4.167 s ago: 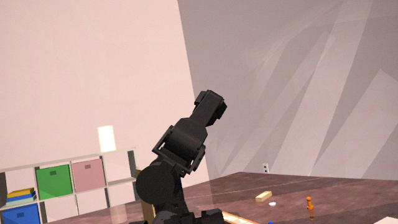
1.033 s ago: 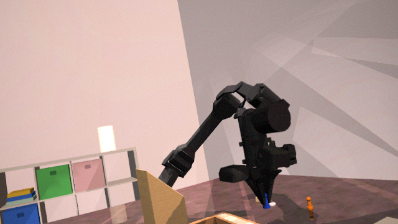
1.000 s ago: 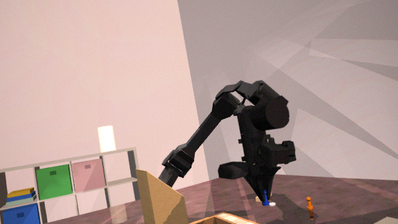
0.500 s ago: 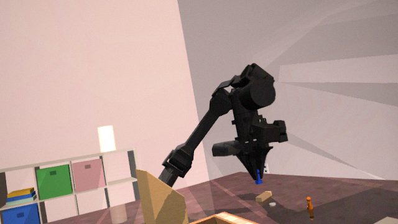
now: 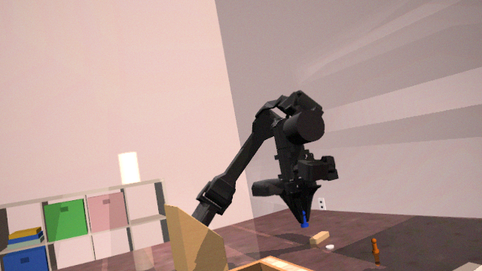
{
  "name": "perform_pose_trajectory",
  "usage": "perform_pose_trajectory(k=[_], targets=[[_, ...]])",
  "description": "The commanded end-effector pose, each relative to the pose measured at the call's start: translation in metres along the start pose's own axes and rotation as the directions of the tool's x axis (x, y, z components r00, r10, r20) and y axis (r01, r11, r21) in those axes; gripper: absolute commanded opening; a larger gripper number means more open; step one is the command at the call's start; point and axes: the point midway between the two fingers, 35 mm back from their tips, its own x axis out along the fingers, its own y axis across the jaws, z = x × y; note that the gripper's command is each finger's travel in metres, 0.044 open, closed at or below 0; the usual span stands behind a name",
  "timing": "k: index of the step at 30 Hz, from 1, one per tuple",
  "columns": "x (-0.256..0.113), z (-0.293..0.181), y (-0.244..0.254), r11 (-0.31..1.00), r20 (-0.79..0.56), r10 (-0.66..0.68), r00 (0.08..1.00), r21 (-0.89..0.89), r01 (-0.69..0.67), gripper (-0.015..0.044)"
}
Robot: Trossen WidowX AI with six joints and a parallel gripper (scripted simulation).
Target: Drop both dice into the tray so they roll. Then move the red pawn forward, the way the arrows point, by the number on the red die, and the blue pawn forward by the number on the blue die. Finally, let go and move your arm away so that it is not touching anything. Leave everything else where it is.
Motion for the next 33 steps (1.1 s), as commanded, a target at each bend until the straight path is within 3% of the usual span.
perform_pose_trajectory(k=[1, 33], targets=[[0.005, -0.011, 0.001, 1.000, -0.003, 0.001, 1.000, 0.005, -0.001, 0.0000], [0.052, -0.117, -0.003, 1.000, -0.007, 0.004, 1.000, 0.007, -0.004, 0.0000]])
